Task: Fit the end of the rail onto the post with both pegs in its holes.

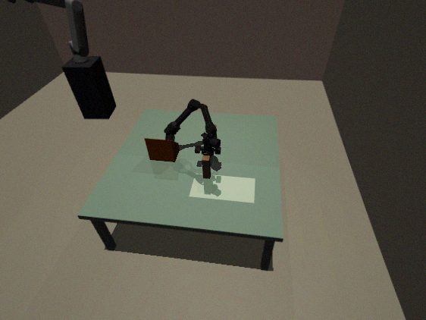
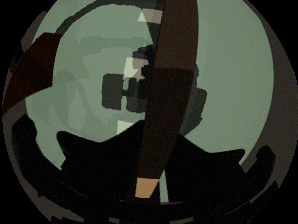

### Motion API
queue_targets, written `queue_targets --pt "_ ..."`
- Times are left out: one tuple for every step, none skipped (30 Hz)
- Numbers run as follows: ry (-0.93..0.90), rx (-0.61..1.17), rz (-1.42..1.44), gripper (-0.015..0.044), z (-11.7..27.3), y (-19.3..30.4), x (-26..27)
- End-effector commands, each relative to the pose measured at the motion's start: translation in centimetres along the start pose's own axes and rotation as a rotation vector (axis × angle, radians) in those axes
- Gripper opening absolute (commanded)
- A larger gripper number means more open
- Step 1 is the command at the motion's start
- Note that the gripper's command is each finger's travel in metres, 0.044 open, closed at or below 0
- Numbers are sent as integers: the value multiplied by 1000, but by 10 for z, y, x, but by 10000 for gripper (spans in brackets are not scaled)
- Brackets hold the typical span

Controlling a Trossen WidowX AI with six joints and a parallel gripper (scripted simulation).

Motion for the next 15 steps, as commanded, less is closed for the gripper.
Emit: queue_targets --pt "6 7 1 0 2 4 -1" --pt "6 7 1 0 2 4 -1" --pt "6 7 1 0 2 5 -1" --pt "6 7 1 0 2 5 -1" --pt "6 7 1 0 2 5 -1" --pt "6 7 1 0 2 5 -1" --pt "6 7 1 0 2 6 -1" --pt "6 7 1 0 2 6 -1" --pt "6 7 1 0 1 6 -1" --pt "6 7 1 0 1 7 -1" --pt "6 7 1 0 1 7 -1" --pt "0 2 -1 26 0 3 0" --pt "0 2 -1 53 0 3 0" --pt "0 2 -1 79 0 3 0" --pt "0 2 -1 105 0 3 0"
Point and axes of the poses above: the point midway between the two fingers, 35 mm back from their tips, its own z axis back along the fingers, its own x axis across the jaws, y = z × x, the point moved 4 cm from there along z, back along the fingers, and after that the axes turned 7 degrees about -z, right-handed, at the moved point
